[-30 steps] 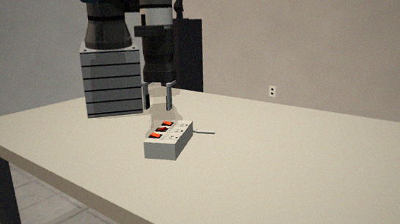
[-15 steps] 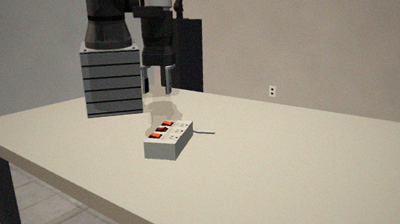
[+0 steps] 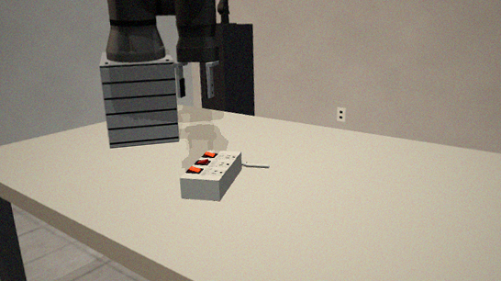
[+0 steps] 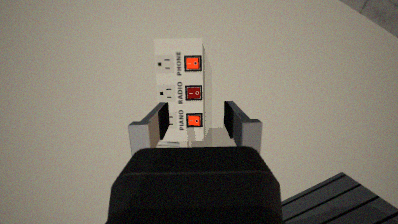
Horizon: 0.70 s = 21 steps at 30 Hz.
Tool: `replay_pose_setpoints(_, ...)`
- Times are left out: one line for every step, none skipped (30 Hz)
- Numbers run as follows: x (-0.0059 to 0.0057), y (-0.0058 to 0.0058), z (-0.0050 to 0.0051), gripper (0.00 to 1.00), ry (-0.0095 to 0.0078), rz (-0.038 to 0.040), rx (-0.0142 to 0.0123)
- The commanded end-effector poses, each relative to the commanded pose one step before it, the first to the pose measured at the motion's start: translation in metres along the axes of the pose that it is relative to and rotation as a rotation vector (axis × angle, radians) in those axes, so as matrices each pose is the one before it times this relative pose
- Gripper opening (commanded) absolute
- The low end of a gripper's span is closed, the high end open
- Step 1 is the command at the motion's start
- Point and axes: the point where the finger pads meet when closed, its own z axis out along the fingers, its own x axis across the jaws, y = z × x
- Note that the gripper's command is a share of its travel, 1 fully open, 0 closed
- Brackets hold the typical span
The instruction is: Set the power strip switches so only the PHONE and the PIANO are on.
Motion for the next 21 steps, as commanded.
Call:
replay_pose_setpoints(0.00011,-0.00004,-0.00658,1.0,0.00045,0.00004,-0.0018)
replay_pose_setpoints(0.0,0.0,-0.00075,1.0,0.0,0.0,0.0)
replay_pose_setpoints(0.0,0.0,-0.00056,1.0,0.0,0.0,0.0)
replay_pose_setpoints(0.0,0.0,-0.00039,1.0,0.0,0.0,0.0)
replay_pose_setpoints(0.0,0.0,-0.00025,1.0,0.0,0.0,0.0)
replay_pose_setpoints(0.0,0.0,-0.00013,1.0,0.0,0.0,0.0)
replay_pose_setpoints(0.0,0.0,-0.00005,1.0,0.0,0.0,0.0)
replay_pose_setpoints(0.0,0.0,-0.00001,1.0,0.0,0.0,0.0)
replay_pose_setpoints(0.0,0.0,0.0,1.0,0.0,0.0,0.0)
replay_pose_setpoints(0.0,0.0,0.0,1.0,0.0,0.0,0.0)
replay_pose_setpoints(0.0,0.0,0.0,1.0,0.0,0.0,0.0)
replay_pose_setpoints(0.0,0.0,0.0,1.0,0.0,0.0,0.0)
replay_pose_setpoints(0.0,0.0,0.0,1.0,0.0,0.0,0.0)
replay_pose_setpoints(0.0,0.0,0.0,1.0,0.0,0.0,0.0)
replay_pose_setpoints(0.0,0.0,0.0,1.0,0.0,0.0,0.0)
replay_pose_setpoints(0.0,0.0,0.0,1.0,0.0,0.0,0.0)
replay_pose_setpoints(0.0,0.0,0.0,1.0,0.0,0.0,0.0)
replay_pose_setpoints(0.0,0.0,0.0,1.0,0.0,0.0,0.0)
replay_pose_setpoints(0.0,0.0,0.0,1.0,0.0,0.0,0.0)
replay_pose_setpoints(0.0,0.0,0.0,1.0,0.0,0.0,0.0)
replay_pose_setpoints(0.0,0.0,0.0,1.0,0.0,0.0,0.0)
